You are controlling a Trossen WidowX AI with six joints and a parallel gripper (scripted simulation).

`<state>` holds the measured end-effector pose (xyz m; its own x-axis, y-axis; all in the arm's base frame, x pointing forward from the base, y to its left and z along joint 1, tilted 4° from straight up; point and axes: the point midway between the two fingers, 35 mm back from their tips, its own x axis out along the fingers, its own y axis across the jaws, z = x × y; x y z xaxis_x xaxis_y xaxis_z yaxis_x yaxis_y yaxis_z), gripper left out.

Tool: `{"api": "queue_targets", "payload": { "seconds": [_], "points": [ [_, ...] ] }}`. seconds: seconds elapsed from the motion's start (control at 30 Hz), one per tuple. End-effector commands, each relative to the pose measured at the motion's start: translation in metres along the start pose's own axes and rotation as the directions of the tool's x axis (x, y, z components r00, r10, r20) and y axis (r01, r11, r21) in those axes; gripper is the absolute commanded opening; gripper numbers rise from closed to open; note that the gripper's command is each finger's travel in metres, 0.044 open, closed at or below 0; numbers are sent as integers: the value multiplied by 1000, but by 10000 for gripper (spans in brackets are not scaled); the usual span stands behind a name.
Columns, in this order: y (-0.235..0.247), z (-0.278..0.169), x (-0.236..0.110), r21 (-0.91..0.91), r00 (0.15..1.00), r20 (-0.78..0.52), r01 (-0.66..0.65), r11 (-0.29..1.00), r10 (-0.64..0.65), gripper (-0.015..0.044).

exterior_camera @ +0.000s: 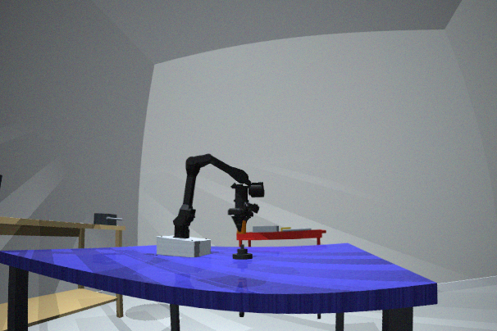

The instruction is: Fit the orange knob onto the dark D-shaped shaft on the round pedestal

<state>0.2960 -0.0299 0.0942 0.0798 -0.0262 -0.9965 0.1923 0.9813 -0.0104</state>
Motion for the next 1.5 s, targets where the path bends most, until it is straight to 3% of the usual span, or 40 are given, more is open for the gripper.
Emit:
{"api": "queue_targets", "payload": {
  "seconds": [0.0,0.63,1.03,1.47],
  "points": [
    [-10,6,3,-4,1000,5,-5,1000,5,0],
    [-62,22,19,-14,1000,10,-3,1000,3,0],
    [-62,22,45,-14,1000,10,-3,1000,3,0],
    [-61,24,44,-11,1000,10,-3,1000,3,0]
  ]
}}
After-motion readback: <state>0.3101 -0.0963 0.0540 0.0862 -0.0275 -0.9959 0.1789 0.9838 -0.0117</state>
